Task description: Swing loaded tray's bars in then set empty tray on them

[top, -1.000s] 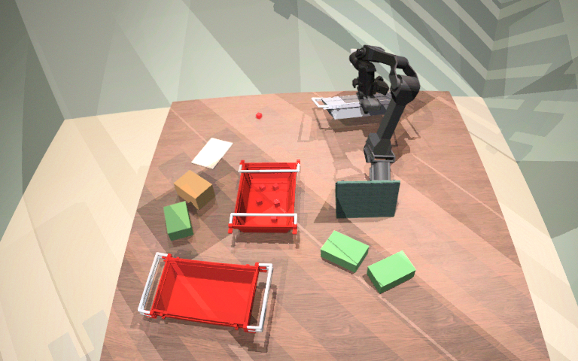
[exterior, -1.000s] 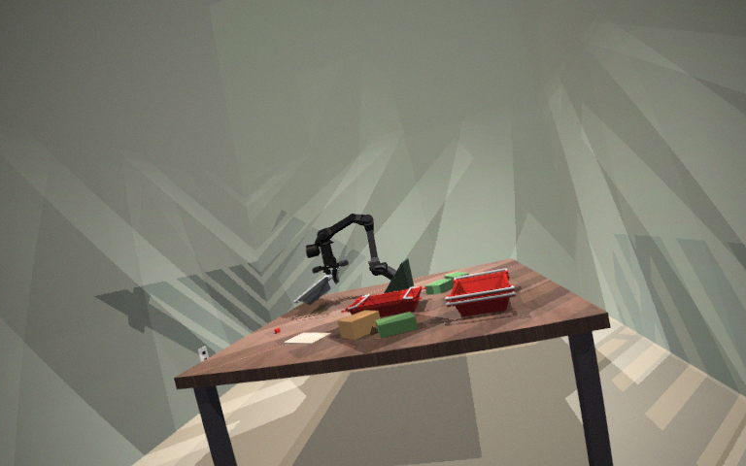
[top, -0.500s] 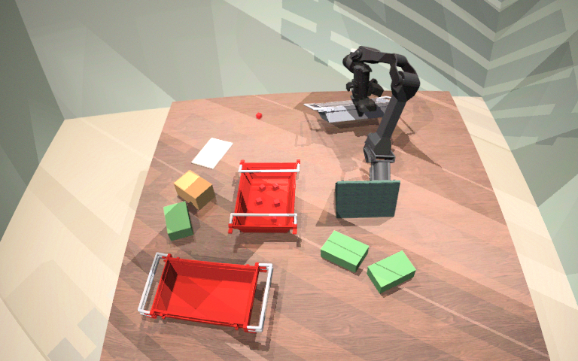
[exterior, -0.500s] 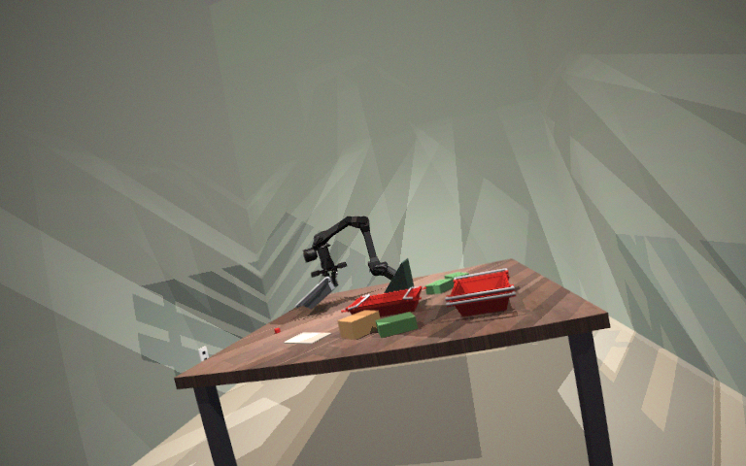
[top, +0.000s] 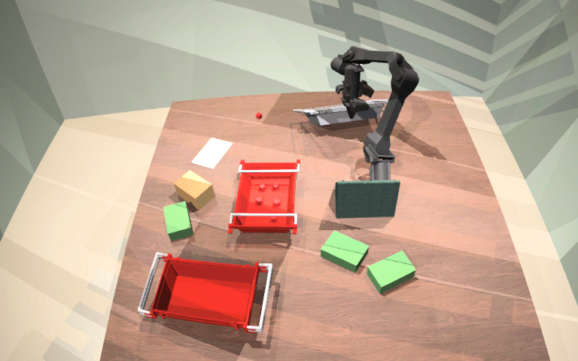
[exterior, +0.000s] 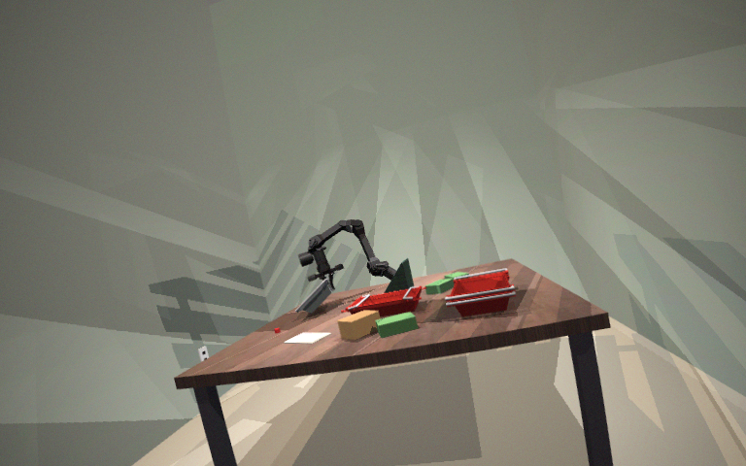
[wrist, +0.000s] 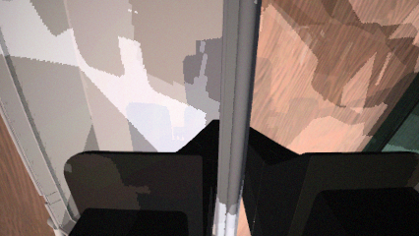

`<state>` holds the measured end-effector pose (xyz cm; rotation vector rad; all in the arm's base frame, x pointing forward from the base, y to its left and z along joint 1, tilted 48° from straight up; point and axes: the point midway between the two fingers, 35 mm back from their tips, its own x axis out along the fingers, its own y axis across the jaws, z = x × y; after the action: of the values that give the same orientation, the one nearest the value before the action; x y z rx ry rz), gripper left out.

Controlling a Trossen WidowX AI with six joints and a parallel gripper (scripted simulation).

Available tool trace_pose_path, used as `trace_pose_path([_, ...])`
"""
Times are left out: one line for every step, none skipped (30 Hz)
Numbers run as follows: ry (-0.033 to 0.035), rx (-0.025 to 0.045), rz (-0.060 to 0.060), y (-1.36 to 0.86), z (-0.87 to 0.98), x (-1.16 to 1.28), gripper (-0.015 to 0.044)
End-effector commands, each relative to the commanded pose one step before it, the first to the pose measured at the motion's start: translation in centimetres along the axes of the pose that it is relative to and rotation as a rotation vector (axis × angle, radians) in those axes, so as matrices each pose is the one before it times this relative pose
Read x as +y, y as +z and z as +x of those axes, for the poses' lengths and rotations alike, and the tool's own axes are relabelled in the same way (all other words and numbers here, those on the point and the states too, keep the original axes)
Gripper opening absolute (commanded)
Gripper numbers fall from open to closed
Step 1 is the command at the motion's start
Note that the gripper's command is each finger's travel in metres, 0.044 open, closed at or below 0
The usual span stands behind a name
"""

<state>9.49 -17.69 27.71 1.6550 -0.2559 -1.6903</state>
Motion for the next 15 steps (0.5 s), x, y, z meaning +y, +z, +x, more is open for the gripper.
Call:
trace_pose_path([-0.01331,0.03463,-0.043,-1.589,0.078,0.483,0.0])
trace_pose_path([-0.00577,0.00248,-0.0078,-0.279,0.104,0.056,0.0])
trace_pose_path([-0.00571,0.00237,-0.0079,-0.281,0.102,0.055,0.0])
trace_pose_path([-0.00565,0.00227,-0.0079,-0.284,0.101,0.054,0.0])
trace_pose_path([-0.00558,0.00217,-0.008,-0.286,0.1,0.054,0.0])
trace_pose_path([-0.00552,0.00207,-0.0081,-0.289,0.099,0.053,0.0])
trace_pose_path([-0.00546,0.00197,-0.0081,-0.291,0.097,0.052,0.0])
trace_pose_path([-0.00539,0.00186,-0.0082,-0.293,0.096,0.051,0.0])
trace_pose_path([-0.00532,0.00176,-0.0082,-0.296,0.094,0.051,0.0])
trace_pose_path([-0.00526,0.00166,-0.0083,-0.298,0.093,0.05,0.0])
trace_pose_path([-0.00519,0.00156,-0.0084,-0.3,0.092,0.049,0.0])
trace_pose_path([-0.00512,0.00146,-0.0084,-0.302,0.09,0.048,0.0])
trace_pose_path([-0.00505,0.00136,-0.0085,-0.305,0.089,0.047,0.0])
trace_pose_path([-0.00498,0.00126,-0.0085,-0.307,0.087,0.046,0.0])
trace_pose_path([-0.00491,0.00116,-0.0086,-0.309,0.086,0.046,0.0])
